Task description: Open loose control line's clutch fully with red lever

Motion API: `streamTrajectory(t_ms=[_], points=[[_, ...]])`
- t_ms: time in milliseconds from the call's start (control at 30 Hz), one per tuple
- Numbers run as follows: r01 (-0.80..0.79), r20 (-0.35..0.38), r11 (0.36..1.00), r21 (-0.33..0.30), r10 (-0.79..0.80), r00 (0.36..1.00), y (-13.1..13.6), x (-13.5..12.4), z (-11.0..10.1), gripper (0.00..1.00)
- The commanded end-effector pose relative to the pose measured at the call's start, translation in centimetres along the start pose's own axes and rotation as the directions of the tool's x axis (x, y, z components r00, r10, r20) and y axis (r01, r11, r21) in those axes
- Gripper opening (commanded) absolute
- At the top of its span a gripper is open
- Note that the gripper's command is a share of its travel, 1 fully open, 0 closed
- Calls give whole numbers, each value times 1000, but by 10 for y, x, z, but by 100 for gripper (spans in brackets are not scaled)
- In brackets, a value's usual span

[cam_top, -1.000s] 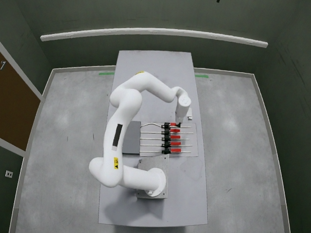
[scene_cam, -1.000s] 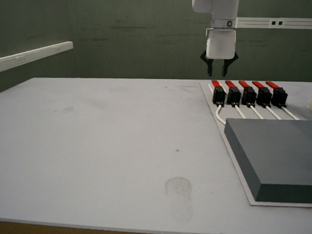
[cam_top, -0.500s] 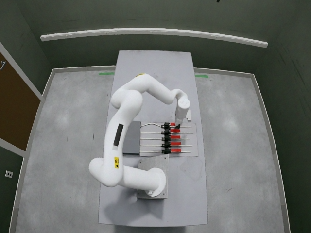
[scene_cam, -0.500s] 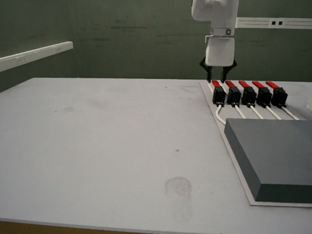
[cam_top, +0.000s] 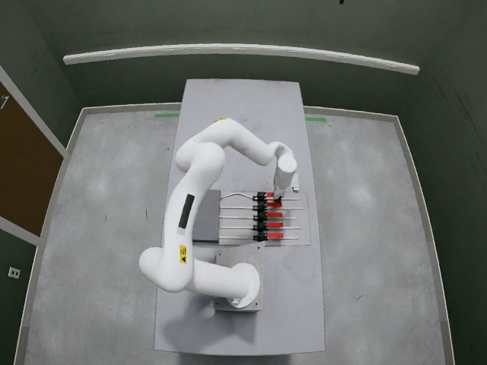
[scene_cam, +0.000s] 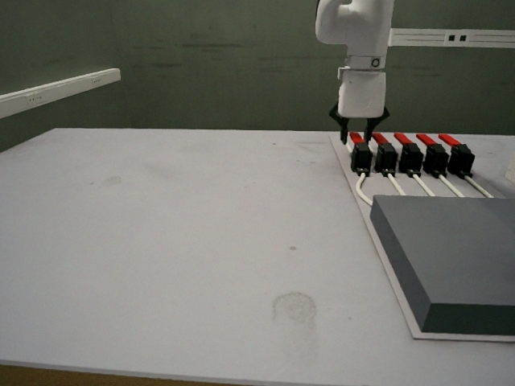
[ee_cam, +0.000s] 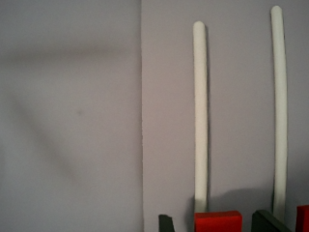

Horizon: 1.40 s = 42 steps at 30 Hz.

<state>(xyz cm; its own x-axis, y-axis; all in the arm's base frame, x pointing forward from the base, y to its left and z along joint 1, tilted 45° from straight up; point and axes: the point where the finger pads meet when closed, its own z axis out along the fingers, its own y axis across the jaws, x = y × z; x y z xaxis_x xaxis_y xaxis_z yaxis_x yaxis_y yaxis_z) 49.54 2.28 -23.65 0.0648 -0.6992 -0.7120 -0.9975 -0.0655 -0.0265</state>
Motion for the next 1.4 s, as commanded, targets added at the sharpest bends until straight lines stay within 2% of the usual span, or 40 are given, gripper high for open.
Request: streamTrajectory(t_ms=[0, 133, 167, 1233, 1367], points=[[1, -1, 1000, 2, -1, 1000, -1, 0, 1, 52], [1, -1, 1000, 2, -1, 1000, -1, 0, 1, 52], [1, -1, 1000, 2, -1, 1000, -1, 0, 1, 0], [1, -1, 1000, 2, -1, 1000, -1, 0, 0, 0], [1, -1, 1000, 2, -1, 1000, -1, -1, -7, 0]])
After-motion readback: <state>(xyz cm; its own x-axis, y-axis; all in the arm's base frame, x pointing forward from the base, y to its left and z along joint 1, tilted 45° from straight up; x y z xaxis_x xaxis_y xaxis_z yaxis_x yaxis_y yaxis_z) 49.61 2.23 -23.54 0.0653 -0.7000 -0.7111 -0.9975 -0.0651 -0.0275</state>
